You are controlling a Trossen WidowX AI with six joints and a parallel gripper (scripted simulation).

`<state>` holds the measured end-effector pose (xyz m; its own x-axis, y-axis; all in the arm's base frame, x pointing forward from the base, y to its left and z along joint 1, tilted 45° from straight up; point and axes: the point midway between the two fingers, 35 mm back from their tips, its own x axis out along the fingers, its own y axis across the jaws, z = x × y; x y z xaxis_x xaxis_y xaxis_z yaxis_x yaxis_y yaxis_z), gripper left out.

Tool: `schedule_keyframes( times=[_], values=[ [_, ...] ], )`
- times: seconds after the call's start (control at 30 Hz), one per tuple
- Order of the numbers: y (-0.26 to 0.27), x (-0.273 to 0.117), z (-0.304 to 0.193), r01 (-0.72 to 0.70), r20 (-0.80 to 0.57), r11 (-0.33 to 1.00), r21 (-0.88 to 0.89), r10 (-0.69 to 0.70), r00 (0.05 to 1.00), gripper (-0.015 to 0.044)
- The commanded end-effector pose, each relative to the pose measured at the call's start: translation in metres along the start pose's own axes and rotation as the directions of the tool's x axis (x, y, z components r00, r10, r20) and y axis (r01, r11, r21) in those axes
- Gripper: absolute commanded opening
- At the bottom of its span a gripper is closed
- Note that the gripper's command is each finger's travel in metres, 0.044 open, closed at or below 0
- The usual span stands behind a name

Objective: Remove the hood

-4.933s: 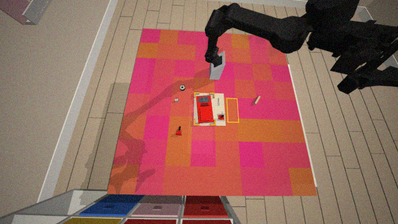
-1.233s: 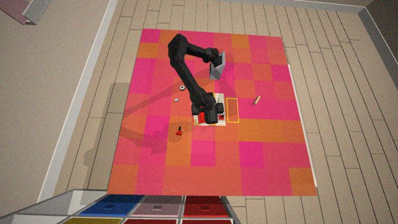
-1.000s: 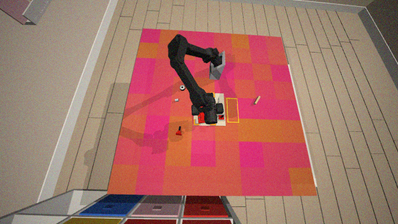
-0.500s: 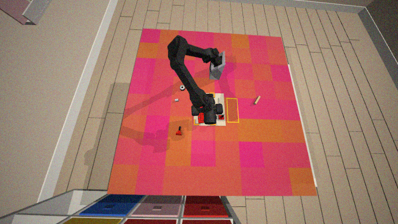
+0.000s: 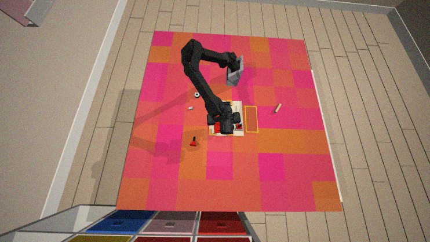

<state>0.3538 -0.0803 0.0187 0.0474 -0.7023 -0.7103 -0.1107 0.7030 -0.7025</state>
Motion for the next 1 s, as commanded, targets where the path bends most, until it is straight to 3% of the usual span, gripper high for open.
schedule_keyframes(
  times=[0.0, 0.97],
  values=[
    [0.001, 0.004, -0.002, 0.004, -0.005, 1.0, -0.01, -0.004, 1.0, 0.044],
    [0.001, 0.017, -0.002, 0.005, -0.005, 1.0, -0.01, -0.005, 1.0, 0.044]
  ],
)
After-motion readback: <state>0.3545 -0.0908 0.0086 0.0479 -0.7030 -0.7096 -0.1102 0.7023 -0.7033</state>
